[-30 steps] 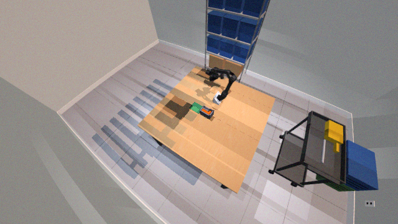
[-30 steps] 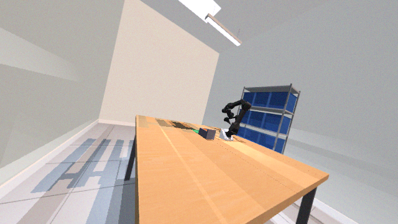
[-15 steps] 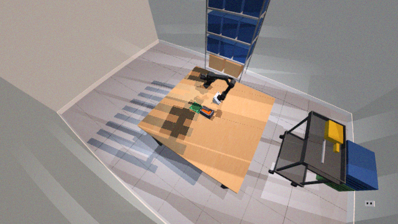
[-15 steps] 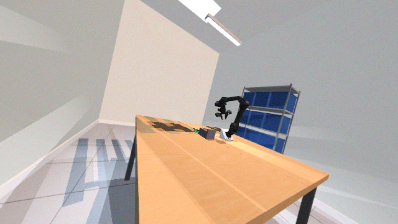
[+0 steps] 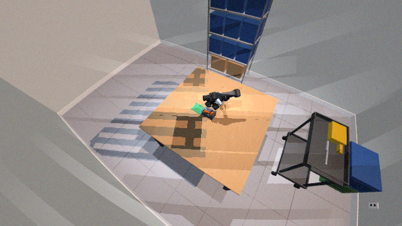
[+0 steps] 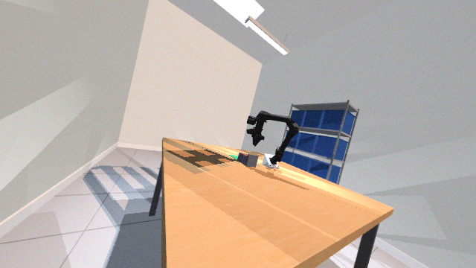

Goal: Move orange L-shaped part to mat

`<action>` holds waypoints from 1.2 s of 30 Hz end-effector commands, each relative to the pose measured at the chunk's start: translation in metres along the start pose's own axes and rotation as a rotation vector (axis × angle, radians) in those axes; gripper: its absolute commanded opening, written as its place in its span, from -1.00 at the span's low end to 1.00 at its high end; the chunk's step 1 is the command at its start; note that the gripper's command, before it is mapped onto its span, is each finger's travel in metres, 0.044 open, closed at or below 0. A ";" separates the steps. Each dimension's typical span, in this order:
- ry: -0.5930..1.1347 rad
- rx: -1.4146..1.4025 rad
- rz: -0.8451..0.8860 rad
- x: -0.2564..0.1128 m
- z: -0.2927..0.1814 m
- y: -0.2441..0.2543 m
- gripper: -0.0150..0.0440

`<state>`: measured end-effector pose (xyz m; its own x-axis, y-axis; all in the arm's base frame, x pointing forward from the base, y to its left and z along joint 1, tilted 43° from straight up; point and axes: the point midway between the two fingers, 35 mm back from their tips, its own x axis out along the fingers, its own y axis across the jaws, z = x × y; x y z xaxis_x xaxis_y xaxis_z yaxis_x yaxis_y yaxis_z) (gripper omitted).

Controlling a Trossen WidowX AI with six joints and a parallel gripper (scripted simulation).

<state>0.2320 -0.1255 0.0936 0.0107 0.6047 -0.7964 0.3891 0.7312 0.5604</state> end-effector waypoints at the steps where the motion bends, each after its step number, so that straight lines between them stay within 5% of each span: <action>1: -0.035 -0.271 0.102 0.002 0.012 0.056 0.12; 9: -0.037 -0.288 0.108 0.009 0.013 0.060 0.12; 17: -0.038 -0.289 0.111 0.074 0.014 0.068 0.12; 36: -0.038 -0.290 0.111 0.098 0.014 0.071 0.12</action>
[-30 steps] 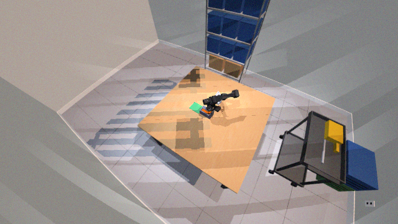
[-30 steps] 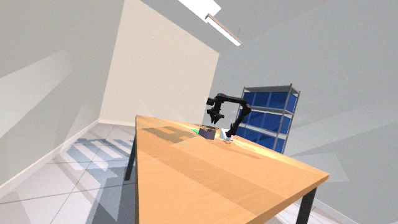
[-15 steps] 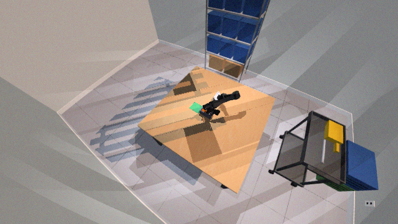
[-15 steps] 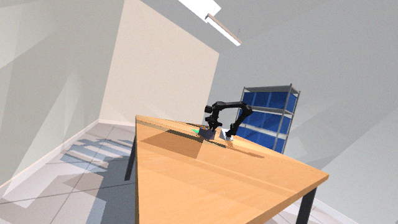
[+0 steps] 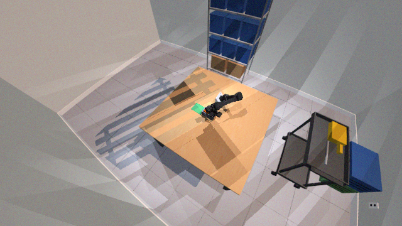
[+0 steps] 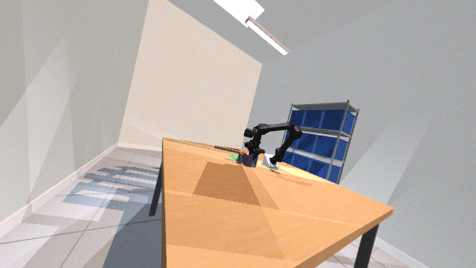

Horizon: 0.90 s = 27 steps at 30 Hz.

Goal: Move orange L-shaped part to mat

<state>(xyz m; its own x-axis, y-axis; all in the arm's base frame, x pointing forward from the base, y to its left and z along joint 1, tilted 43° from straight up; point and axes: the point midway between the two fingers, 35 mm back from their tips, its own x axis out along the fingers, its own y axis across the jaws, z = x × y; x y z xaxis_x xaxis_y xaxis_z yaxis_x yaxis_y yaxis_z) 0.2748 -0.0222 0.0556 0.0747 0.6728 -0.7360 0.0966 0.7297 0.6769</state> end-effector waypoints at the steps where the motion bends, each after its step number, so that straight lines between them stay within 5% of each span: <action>1: 0.000 0.009 0.007 0.006 -0.001 0.000 0.12; 27: -0.001 0.005 0.007 0.011 -0.001 0.007 0.12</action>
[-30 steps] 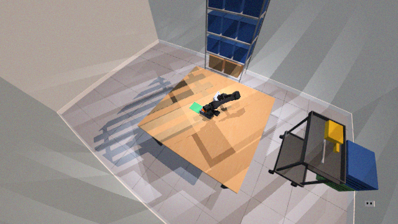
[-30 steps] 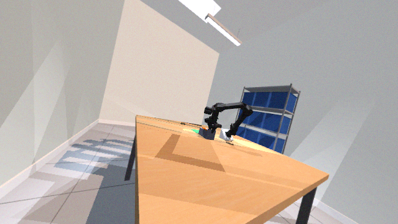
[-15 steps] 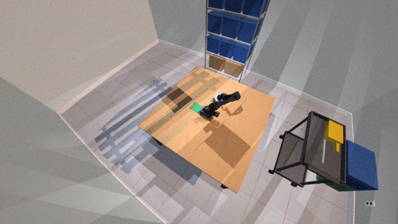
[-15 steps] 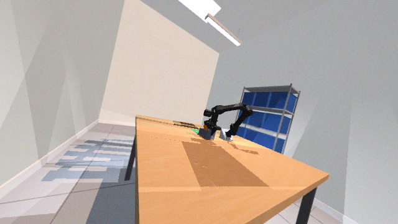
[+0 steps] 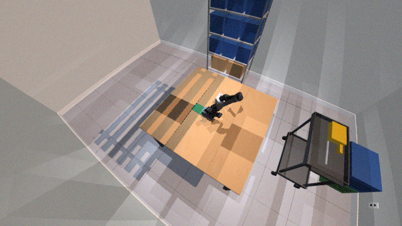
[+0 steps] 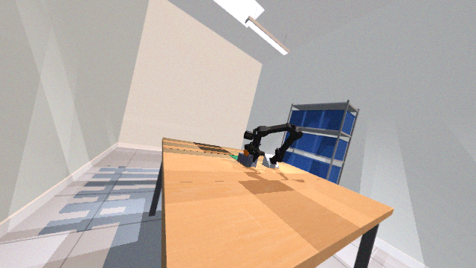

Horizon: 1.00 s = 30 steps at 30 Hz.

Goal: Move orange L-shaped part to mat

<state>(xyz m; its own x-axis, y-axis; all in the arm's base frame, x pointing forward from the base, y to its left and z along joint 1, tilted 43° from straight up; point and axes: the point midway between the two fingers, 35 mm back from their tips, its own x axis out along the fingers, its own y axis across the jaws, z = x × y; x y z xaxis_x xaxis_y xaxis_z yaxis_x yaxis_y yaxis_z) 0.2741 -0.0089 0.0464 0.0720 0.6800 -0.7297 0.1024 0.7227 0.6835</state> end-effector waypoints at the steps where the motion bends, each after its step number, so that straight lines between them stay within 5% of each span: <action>1: -0.004 0.000 -0.002 -0.007 0.001 0.006 0.12; 8: -0.004 0.003 -0.004 -0.022 0.002 0.007 0.12; 16: -0.002 0.004 -0.005 -0.105 0.000 -0.003 0.12; 30: -0.017 0.013 -0.003 -0.104 0.001 -0.004 0.12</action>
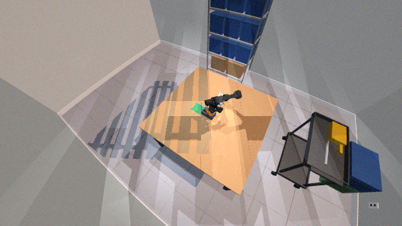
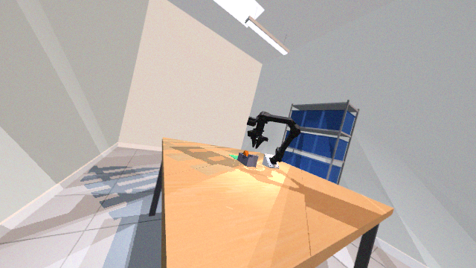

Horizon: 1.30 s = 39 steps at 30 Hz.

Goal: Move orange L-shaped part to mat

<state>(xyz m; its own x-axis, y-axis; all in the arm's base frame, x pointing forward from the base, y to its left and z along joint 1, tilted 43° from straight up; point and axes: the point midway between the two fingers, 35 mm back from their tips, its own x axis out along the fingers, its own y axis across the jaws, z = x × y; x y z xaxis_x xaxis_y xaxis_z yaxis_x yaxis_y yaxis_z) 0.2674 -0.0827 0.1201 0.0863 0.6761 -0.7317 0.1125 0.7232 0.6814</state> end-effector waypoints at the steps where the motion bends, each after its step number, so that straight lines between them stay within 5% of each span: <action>1: -0.002 0.003 -0.001 0.000 0.000 0.000 0.12; 14: -0.002 0.003 -0.001 0.000 0.000 0.000 0.12; 16: -0.002 -0.040 -0.001 0.000 0.001 -0.002 0.30; 18: -0.001 -0.140 -0.002 -0.001 0.002 -0.007 0.46; 34: 0.013 -1.519 0.004 -0.003 0.010 -0.072 0.46; 39: 0.013 -1.578 0.005 -0.003 0.010 -0.075 0.46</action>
<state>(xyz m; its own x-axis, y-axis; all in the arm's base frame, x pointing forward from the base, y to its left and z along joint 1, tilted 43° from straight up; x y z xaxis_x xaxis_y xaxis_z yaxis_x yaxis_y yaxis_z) 0.2675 -0.1295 0.0747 0.0681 0.6887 -0.7218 -0.9600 0.2421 0.1404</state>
